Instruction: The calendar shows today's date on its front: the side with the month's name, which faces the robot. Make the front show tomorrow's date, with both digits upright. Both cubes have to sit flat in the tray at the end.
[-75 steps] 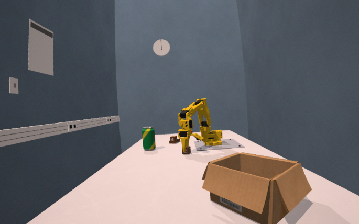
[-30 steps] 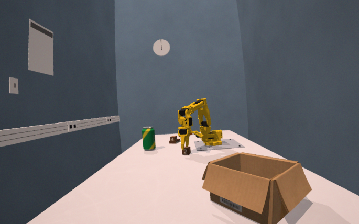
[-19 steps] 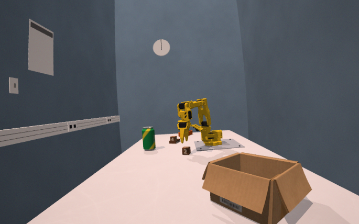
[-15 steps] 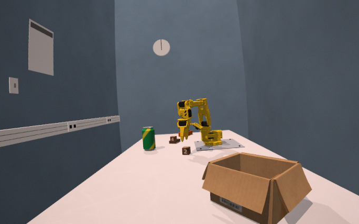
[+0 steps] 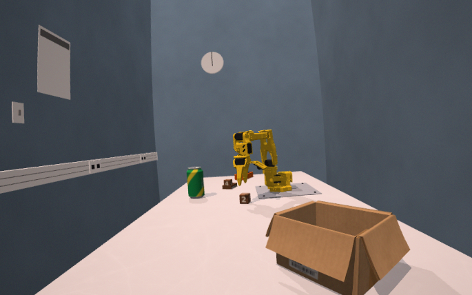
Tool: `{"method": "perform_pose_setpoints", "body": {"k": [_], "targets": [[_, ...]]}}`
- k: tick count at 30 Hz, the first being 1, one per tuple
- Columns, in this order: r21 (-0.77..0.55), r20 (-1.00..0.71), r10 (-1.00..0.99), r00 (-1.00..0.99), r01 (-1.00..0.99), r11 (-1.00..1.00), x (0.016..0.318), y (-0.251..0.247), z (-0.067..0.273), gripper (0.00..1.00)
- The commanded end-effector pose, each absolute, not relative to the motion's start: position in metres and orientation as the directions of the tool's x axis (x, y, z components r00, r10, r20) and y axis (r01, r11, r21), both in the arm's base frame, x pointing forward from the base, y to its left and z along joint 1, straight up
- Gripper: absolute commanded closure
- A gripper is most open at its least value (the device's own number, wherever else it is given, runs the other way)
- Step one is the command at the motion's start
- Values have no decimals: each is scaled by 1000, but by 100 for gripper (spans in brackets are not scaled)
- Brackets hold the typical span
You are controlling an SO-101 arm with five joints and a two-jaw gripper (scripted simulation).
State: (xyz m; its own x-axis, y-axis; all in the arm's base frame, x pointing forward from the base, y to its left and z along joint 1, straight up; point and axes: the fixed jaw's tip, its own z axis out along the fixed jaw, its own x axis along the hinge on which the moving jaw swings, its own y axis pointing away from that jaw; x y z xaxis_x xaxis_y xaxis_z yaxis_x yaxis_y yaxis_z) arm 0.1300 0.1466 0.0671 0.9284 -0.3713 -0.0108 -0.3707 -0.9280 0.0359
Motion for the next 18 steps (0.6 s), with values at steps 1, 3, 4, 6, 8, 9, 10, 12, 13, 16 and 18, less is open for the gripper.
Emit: {"method": "perform_pose_setpoints", "body": {"k": [1,3,4,6,8,9,10,12,13,16,18], "targets": [[17,-6,-371,929,-371,-929,129,149,72,64],[17,-6,-371,929,-371,-929,129,149,72,64],[17,-6,-371,929,-371,-929,129,149,72,64],[17,-6,-371,929,-371,-929,129,149,72,64],[16,-5,-371,929,-371,-929,129,149,72,64],[13,-4,-371,929,-371,-929,129,149,73,64],[8,-3,-371,929,-371,-929,130,149,73,64],[-10,3,-371,929,-371,-929,130,150,77,64],[-24,8,-371,929,-371,-928,131,150,79,64],[-82,27,-372,928,-368,-926,132,152,90,64],[-133,44,-373,927,-365,-922,133,153,99,65]]}}
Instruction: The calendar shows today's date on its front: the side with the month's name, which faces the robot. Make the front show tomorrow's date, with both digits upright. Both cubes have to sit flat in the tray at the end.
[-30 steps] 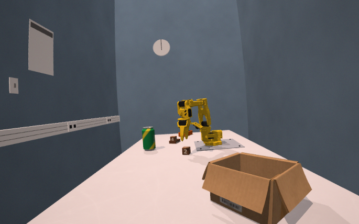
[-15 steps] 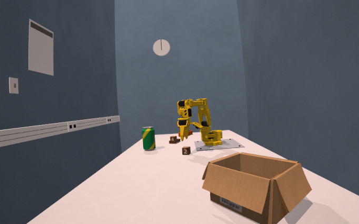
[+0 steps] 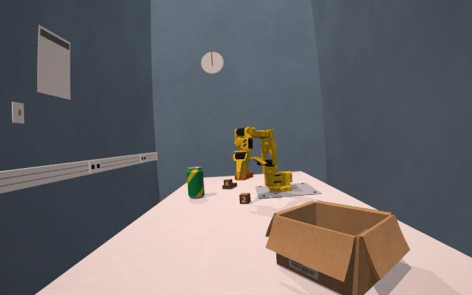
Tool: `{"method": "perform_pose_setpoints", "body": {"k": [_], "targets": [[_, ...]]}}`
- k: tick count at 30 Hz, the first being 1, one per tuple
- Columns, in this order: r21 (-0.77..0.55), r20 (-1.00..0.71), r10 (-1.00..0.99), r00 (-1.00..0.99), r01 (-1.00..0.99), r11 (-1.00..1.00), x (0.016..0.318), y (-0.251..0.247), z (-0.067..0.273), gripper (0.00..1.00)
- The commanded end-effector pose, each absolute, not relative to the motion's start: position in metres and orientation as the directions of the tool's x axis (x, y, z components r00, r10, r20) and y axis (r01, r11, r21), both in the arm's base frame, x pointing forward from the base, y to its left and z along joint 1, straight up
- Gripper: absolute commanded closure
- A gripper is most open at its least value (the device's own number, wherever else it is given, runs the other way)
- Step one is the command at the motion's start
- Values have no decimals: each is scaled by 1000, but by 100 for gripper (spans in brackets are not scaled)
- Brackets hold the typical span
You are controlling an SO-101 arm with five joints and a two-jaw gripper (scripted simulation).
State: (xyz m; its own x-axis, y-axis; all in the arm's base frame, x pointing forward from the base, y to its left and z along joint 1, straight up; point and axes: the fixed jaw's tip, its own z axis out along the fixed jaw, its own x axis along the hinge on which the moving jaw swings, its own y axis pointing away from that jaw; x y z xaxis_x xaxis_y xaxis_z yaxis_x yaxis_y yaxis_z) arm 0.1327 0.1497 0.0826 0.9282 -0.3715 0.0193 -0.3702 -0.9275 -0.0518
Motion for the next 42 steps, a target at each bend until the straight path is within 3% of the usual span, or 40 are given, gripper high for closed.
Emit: {"method": "perform_pose_setpoints", "body": {"k": [1,15,42], "targets": [[-161,53,-374,926,-362,-918,133,154,104,65],[-425,141,-396,907,-306,-852,131,151,155,65],[-457,77,-513,855,-427,-780,129,153,156,65]]}}
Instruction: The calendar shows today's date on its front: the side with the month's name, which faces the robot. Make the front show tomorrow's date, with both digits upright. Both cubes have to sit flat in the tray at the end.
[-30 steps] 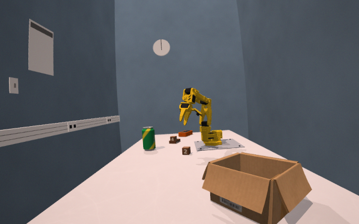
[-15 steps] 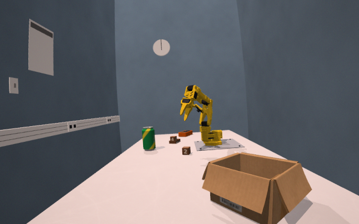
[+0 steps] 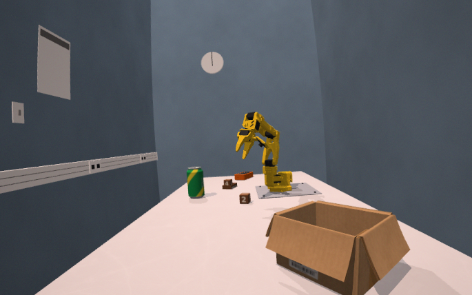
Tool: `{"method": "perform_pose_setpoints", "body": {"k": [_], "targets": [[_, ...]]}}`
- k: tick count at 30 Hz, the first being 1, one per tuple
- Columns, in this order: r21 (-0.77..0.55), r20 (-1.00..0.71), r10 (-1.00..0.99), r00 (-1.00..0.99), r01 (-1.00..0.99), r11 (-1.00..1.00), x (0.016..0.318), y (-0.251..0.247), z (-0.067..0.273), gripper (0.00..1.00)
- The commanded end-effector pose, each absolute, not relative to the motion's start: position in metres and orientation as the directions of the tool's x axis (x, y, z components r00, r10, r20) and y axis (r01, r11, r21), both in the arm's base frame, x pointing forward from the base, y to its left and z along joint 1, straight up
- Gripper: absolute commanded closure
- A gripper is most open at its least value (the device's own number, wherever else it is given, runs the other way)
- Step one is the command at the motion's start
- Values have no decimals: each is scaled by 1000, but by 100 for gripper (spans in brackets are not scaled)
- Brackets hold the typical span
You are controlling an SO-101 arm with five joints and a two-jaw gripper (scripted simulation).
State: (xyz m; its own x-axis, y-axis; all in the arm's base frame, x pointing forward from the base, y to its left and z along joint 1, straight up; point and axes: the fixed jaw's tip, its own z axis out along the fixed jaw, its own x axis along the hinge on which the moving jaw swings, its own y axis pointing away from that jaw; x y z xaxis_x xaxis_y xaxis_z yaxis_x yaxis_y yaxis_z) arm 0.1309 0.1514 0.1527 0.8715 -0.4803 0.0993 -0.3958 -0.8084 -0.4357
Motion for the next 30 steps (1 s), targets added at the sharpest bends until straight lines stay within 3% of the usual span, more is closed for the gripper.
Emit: {"method": "perform_pose_setpoints", "body": {"k": [1,14,30], "targets": [[-459,67,-529,846,-445,-769,129,154,155,65],[-454,-91,-742,664,-691,-562,124,160,152,65],[-324,-331,-923,199,-942,-87,117,172,146,65]]}}
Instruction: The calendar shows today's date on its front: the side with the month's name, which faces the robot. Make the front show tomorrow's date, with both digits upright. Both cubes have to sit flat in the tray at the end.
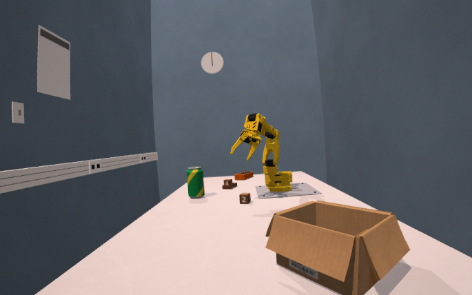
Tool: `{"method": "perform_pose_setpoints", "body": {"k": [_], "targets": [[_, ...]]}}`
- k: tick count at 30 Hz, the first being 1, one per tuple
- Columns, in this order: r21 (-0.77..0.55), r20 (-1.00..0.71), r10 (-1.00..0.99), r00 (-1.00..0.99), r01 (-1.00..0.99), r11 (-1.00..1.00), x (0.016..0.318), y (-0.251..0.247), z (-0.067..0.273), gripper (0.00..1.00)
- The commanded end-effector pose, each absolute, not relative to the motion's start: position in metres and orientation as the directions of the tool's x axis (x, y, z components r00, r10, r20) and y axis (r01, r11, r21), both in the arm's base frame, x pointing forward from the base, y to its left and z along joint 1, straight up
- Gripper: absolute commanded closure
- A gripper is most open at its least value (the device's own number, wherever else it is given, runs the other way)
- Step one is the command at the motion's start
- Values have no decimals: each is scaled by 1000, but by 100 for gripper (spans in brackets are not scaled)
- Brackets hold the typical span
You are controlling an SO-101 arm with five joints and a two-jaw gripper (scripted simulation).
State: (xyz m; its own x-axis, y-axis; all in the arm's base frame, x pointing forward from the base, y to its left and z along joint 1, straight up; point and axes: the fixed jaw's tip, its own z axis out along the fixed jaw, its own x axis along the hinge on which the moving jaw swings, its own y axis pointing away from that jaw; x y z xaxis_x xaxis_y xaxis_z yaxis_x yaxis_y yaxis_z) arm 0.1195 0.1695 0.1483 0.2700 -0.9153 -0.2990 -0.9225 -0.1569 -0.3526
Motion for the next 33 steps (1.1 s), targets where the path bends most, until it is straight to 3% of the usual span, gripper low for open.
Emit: {"method": "perform_pose_setpoints", "body": {"k": [1,16,33], "targets": [[-324,-331,-923,199,-942,-87,117,172,146,65],[-159,-434,-882,-181,-949,273,114,181,142,65],[-117,-448,-854,-264,-930,349,113,183,141,65]]}}
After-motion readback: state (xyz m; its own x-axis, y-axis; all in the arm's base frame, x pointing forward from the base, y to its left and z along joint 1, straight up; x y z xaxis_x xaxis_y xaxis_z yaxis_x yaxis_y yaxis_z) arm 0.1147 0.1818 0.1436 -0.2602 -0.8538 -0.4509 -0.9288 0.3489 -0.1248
